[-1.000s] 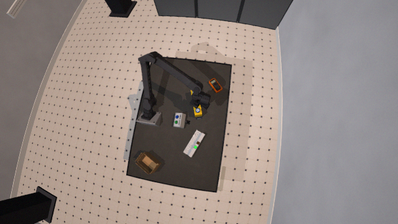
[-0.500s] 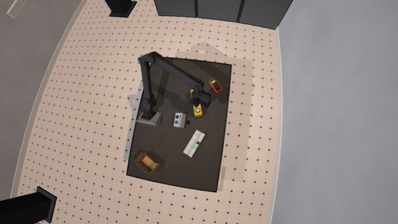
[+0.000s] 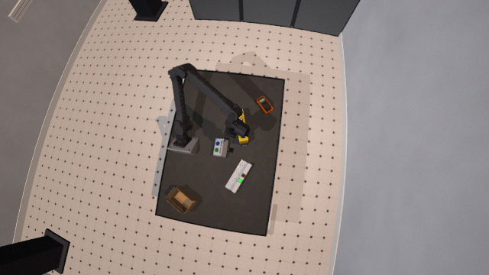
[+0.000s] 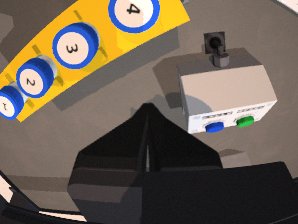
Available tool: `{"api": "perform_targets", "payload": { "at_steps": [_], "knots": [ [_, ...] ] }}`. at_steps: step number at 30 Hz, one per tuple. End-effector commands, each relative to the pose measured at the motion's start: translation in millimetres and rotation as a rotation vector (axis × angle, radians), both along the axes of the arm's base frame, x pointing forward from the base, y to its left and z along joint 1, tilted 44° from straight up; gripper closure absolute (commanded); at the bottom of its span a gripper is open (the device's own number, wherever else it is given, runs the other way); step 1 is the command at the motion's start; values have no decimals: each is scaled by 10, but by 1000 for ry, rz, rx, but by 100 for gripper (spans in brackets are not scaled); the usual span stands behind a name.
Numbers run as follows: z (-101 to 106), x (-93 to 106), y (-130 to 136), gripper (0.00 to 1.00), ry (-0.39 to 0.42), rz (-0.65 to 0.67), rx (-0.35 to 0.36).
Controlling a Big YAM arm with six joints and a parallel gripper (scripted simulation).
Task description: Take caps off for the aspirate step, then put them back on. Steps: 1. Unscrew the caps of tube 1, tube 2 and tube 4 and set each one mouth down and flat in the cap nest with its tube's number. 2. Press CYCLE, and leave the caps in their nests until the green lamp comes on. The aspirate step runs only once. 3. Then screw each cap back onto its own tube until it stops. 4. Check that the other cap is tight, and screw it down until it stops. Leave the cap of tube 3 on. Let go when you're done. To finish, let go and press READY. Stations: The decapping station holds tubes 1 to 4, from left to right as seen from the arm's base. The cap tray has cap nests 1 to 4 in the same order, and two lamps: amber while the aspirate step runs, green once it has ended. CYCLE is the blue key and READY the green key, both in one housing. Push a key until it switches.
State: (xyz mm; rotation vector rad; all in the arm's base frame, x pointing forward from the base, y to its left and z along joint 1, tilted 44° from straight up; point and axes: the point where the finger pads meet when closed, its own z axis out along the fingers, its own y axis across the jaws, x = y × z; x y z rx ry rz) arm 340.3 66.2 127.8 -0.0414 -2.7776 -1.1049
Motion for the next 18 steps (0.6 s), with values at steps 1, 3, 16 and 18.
{"api": "perform_targets", "payload": {
  "at_steps": [1, 3, 16, 18],
  "knots": [
    [93, 123, -58, 100, -118, 80, 13],
    [93, 123, -59, 100, -118, 80, 13],
    [-677, -496, -431, 100, -100, 74, 15],
    [-796, -598, -489, 100, -100, 74, 15]
  ]
}}
